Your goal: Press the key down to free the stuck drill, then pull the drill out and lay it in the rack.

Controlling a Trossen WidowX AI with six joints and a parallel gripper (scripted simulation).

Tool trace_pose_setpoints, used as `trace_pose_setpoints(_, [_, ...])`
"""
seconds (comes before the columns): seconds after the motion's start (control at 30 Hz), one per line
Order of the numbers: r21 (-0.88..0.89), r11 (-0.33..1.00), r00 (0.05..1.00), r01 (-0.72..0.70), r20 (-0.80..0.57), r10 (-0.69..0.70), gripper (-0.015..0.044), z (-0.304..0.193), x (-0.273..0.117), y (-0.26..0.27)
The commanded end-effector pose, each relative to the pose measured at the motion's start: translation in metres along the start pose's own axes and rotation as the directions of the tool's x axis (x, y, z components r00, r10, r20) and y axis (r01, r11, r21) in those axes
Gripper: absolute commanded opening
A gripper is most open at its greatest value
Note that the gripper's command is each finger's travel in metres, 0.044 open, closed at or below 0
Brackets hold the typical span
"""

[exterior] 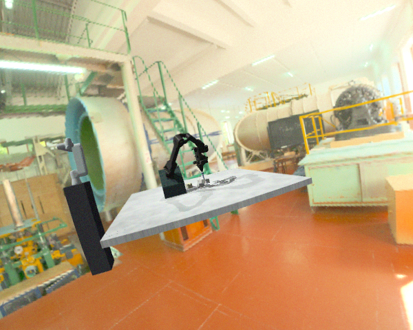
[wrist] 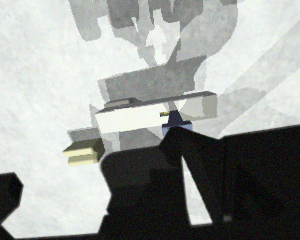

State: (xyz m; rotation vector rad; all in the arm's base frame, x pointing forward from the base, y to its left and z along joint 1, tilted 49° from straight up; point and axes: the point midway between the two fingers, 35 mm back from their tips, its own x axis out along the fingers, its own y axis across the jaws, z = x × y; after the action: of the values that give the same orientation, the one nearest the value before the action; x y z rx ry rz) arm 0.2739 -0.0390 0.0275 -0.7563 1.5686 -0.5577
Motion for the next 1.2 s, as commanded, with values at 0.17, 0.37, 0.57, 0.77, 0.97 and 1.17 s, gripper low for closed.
trace_pose_setpoints(0.17, [-0.003,1.0,1.0,0.011,0.001,-0.01,0.0,-0.0028,0.0088,-0.0066])
trace_pose_setpoints(0.37, [-0.003,1.0,1.0,0.01,0.001,-0.01,0.0,-0.0027,0.0081,-0.0072])
trace_pose_setpoints(0.57, [-0.003,1.0,1.0,0.01,0.001,-0.01,0.0,-0.002,0.0086,-0.0053])
trace_pose_setpoints(0.77, [-0.003,1.0,1.0,0.01,0.001,-0.01,0.0,-0.0009,0.011,-0.0028])
trace_pose_setpoints(0.97, [-0.002,1.0,1.0,0.011,0.001,-0.011,0.0,0.0002,0.0131,-0.0026])
trace_pose_setpoints(1.17, [-0.002,1.0,1.0,0.011,0.001,-0.011,0.0,0.0002,0.015,-0.0028])
